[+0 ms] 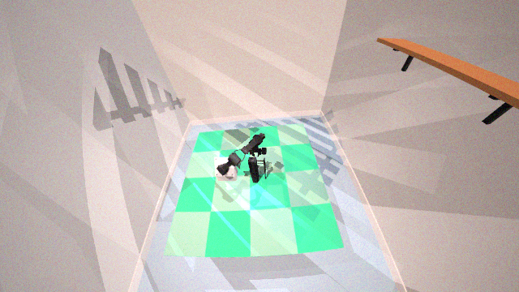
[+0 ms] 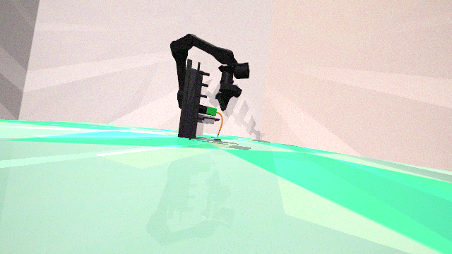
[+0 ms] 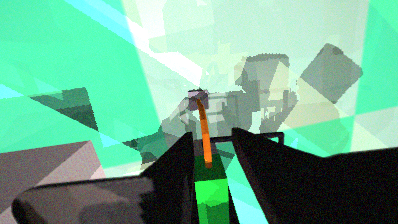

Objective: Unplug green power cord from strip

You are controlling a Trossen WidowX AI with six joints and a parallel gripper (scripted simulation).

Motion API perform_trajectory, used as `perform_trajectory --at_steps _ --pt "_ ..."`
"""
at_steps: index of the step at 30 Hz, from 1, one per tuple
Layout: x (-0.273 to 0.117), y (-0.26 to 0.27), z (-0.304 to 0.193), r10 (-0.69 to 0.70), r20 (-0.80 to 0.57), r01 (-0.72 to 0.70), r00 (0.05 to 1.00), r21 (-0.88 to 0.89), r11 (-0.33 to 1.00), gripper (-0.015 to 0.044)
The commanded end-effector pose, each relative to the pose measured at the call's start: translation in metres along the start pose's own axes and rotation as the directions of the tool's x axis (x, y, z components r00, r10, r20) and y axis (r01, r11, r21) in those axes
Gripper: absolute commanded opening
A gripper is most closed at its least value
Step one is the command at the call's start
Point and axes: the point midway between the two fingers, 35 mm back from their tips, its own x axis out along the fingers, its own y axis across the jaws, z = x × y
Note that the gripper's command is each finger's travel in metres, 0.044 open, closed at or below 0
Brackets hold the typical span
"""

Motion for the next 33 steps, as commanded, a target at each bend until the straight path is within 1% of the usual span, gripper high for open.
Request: perform_trajectory --at_steps 1,15,33 --pt "0.002 0.001 -0.002 0.004 -0.005 -0.004 1.0 -0.004 1.0 0.016" --pt "-0.007 0.001 -0.002 -0.012 -0.002 0.012 1.0 -0.011 1.0 0.016" --pt "-0.007 0.002 -0.03 -0.012 -0.004 0.012 1.0 -0.012 1.0 0.016"
